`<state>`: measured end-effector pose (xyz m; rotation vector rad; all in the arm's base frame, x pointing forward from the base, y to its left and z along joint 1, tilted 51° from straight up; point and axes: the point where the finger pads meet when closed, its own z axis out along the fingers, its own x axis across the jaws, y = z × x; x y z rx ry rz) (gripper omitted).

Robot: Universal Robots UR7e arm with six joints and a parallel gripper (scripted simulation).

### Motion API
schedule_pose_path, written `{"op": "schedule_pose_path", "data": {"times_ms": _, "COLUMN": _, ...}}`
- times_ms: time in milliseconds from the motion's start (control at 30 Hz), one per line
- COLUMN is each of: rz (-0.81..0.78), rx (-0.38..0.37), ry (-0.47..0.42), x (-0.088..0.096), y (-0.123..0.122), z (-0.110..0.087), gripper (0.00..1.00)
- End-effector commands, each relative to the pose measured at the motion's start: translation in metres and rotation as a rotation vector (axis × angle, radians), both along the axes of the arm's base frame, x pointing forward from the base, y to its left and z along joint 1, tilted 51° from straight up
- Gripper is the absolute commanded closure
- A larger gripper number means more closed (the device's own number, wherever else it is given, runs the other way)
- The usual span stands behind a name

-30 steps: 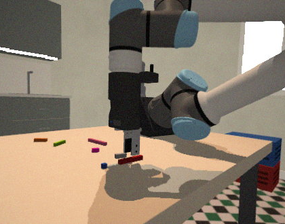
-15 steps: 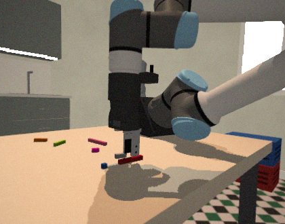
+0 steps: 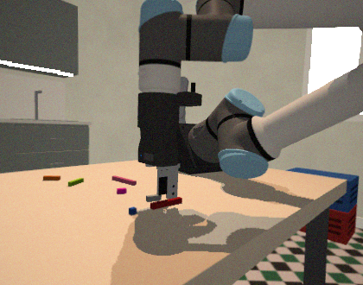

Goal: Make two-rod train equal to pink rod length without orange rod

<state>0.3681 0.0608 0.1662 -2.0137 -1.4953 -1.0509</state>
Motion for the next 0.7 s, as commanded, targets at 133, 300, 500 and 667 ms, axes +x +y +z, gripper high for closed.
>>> {"op": "schedule_pose_path", "data": {"times_ms": 133, "rz": 0.0, "rx": 0.003, "ry": 0.002, "x": -0.0001, "y": 0.0005, "z": -0.0007, "gripper": 0.46}}
{"op": "schedule_pose_path", "data": {"times_ms": 300, "rz": 0.0, "rx": 0.003, "ry": 0.002, "x": -0.0001, "y": 0.0005, "z": -0.0007, "gripper": 0.46}}
{"op": "schedule_pose_path", "data": {"times_ms": 500, "rz": 0.0, "rx": 0.003, "ry": 0.002, "x": -0.0001, "y": 0.0011, "z": -0.0012, "gripper": 0.46}}
{"op": "schedule_pose_path", "data": {"times_ms": 667, "rz": 0.001, "rx": 0.006, "ry": 0.004, "x": 0.0003, "y": 0.0038, "z": -0.0034, "gripper": 0.46}}
